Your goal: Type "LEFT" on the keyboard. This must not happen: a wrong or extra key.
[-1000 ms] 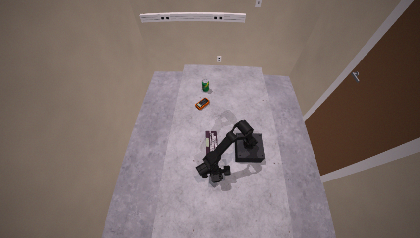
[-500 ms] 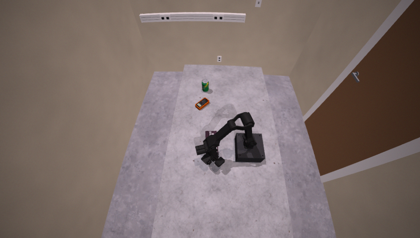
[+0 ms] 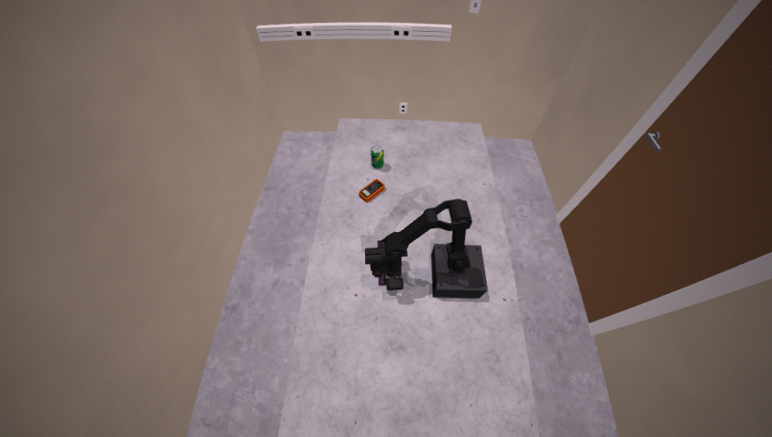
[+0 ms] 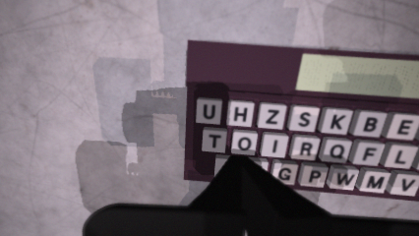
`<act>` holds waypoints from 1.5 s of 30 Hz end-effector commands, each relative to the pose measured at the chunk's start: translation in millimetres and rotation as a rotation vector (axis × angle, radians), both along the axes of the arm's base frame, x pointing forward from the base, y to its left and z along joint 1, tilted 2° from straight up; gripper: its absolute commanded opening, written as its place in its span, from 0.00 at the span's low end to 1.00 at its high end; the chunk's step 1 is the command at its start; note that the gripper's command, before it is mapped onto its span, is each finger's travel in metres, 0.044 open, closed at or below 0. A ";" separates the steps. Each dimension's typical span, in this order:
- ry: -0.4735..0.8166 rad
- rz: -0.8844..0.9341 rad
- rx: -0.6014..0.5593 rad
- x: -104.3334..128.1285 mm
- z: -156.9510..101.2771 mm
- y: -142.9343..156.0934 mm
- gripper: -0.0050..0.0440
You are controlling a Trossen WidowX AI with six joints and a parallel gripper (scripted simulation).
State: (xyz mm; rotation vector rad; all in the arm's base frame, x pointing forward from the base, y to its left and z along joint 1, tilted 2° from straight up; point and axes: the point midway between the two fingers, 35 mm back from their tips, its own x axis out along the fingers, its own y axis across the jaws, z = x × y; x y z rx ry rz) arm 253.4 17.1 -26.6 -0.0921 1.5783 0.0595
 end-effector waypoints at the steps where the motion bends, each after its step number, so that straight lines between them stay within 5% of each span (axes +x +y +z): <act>1: -0.032 -0.041 -0.013 4.2 5.9 -4.6 0.00; 11: -0.028 -0.036 -0.014 5.0 5.3 -5.8 0.00; 19: -0.021 -0.032 -0.014 10.6 5.9 -69.8 0.00; 30: -0.025 -0.033 -0.015 8.9 6.9 -70.0 0.00; 38: -0.022 -0.032 -0.013 14.7 8.2 -132.3 0.00; 45: -0.022 -0.032 -0.014 14.3 8.4 -137.9 0.00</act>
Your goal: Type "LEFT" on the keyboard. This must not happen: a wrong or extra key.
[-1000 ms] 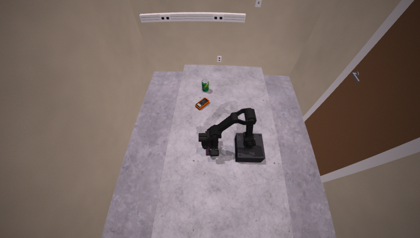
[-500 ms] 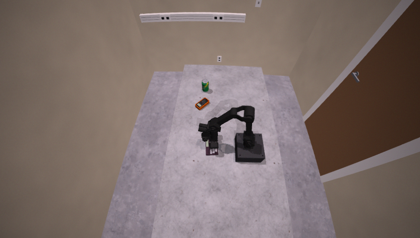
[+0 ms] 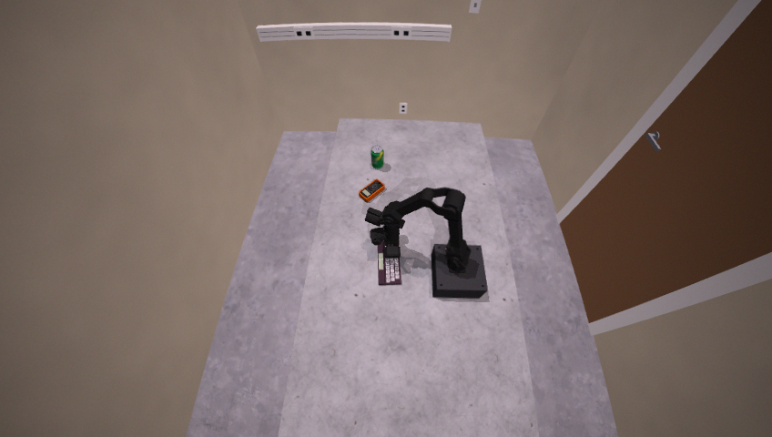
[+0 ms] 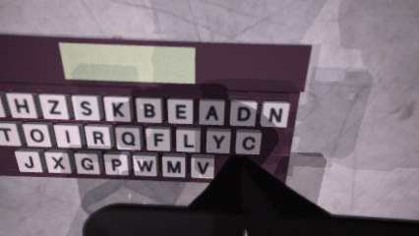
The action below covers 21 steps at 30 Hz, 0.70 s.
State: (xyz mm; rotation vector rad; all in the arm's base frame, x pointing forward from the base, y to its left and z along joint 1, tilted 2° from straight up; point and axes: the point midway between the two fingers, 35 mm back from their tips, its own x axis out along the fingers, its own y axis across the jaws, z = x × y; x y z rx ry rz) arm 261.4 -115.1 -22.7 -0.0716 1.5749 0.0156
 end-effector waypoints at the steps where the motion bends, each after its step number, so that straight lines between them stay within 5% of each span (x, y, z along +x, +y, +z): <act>1: -0.017 0.009 0.001 6.3 4.5 -5.7 0.00; 21: -0.018 0.008 -0.003 -28.0 4.0 20.8 0.00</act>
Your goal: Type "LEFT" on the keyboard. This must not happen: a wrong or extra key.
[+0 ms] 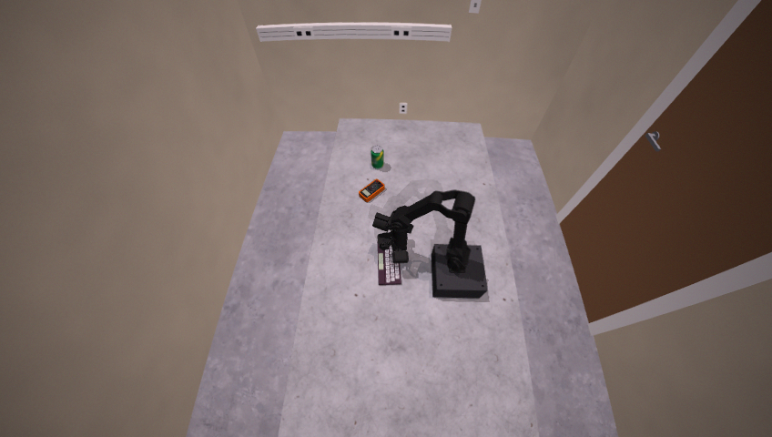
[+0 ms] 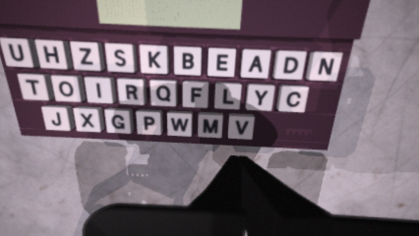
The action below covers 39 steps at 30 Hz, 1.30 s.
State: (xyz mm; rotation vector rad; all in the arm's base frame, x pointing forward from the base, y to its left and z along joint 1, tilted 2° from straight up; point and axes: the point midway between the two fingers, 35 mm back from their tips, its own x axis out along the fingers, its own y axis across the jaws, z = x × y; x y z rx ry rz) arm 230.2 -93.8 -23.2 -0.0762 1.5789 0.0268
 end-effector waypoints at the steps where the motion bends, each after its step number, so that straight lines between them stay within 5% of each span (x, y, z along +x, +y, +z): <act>1: -0.022 -0.002 -0.007 3.1 4.5 -0.5 0.00; 9: -0.025 -0.003 -0.005 2.9 4.2 23.2 0.00; 16: -0.024 -0.003 -0.006 -3.6 1.8 78.6 0.00; 30: -0.025 -0.003 -0.006 2.2 2.3 76.1 0.00; 39: -0.020 -0.001 -0.006 35.6 8.9 5.2 0.00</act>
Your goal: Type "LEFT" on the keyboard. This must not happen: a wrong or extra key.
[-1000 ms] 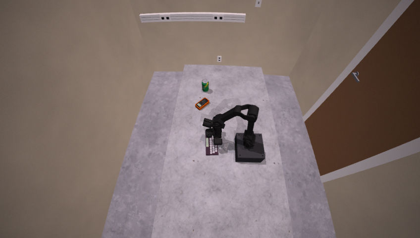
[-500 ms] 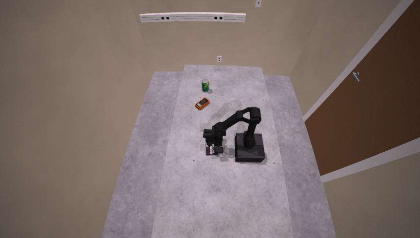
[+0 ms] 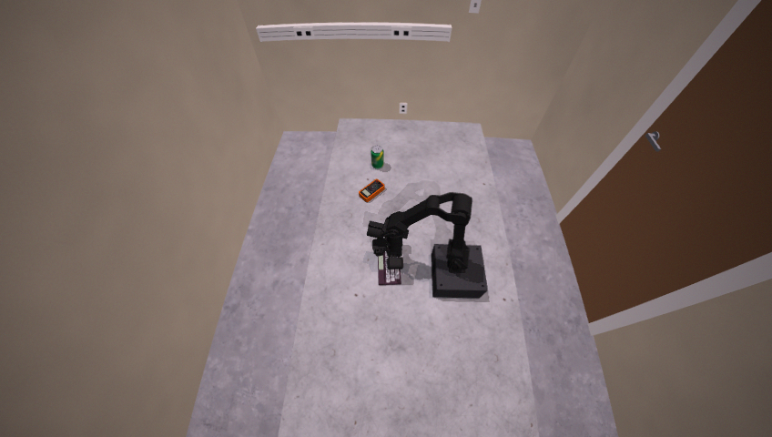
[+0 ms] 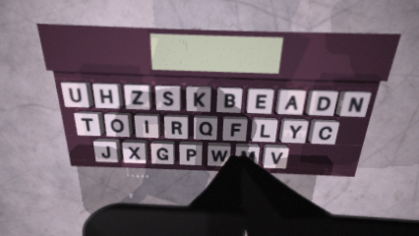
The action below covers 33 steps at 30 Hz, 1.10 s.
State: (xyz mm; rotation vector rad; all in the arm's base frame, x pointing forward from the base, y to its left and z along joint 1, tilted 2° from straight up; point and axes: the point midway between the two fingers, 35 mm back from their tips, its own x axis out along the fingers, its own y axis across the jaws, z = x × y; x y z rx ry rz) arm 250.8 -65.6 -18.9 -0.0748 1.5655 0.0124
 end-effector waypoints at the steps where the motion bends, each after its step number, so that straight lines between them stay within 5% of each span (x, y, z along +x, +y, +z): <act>1: -0.006 0.009 0.002 15.0 4.6 -23.0 0.00; 33: -0.005 0.009 0.003 12.3 -28.9 -22.7 0.00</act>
